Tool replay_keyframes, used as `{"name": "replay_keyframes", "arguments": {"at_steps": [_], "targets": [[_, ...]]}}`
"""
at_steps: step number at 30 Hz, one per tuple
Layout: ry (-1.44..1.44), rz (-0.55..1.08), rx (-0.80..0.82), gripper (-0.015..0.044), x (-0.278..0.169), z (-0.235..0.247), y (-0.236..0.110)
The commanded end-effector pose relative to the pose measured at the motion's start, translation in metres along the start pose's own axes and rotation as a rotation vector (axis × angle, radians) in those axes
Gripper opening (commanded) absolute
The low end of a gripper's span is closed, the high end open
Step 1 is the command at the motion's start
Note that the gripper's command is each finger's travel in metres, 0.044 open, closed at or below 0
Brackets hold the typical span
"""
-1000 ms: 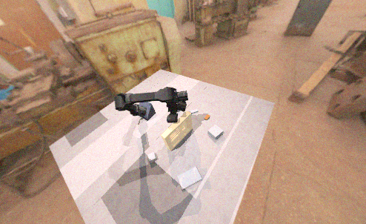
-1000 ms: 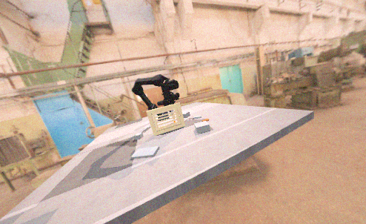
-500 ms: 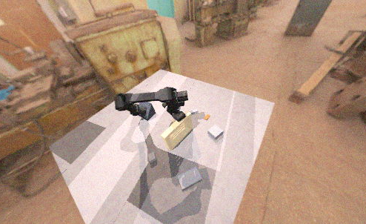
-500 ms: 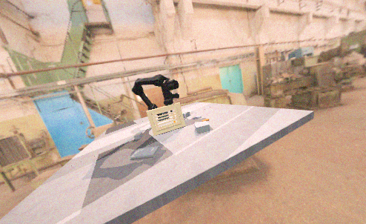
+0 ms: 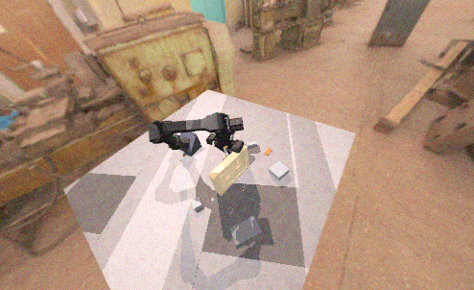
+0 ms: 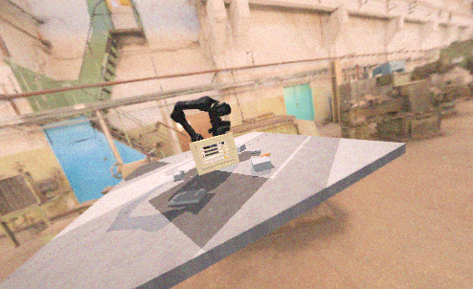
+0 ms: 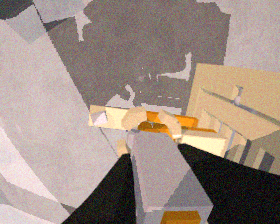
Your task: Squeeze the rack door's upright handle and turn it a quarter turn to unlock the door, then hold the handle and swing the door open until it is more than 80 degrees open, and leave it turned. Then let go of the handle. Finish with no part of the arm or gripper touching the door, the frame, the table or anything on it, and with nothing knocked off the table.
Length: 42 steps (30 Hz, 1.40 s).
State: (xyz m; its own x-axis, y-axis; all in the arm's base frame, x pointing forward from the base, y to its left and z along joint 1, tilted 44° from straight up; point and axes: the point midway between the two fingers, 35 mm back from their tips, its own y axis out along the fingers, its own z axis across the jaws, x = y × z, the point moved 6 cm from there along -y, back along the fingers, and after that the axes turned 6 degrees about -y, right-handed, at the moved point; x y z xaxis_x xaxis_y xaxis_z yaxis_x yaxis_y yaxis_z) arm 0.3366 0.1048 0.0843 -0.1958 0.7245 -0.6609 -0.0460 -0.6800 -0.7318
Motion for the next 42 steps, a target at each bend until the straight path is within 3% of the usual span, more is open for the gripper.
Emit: {"name": "replay_keyframes", "arguments": {"at_steps": [1, 7, 18, 42], "targets": [[-0.044, 0.006, 0.000, 0.0018, -0.0012, 0.0000, 0.0004], [-0.044, 0.006, 0.000, 0.0018, -0.0012, 0.0000, 0.0004], [-0.044, 0.006, 0.000, 0.0290, -0.0012, 0.0000, 0.0004], [1.070, 0.004, -0.002, 0.0290, -0.0012, 0.0004, 0.0003]]}}
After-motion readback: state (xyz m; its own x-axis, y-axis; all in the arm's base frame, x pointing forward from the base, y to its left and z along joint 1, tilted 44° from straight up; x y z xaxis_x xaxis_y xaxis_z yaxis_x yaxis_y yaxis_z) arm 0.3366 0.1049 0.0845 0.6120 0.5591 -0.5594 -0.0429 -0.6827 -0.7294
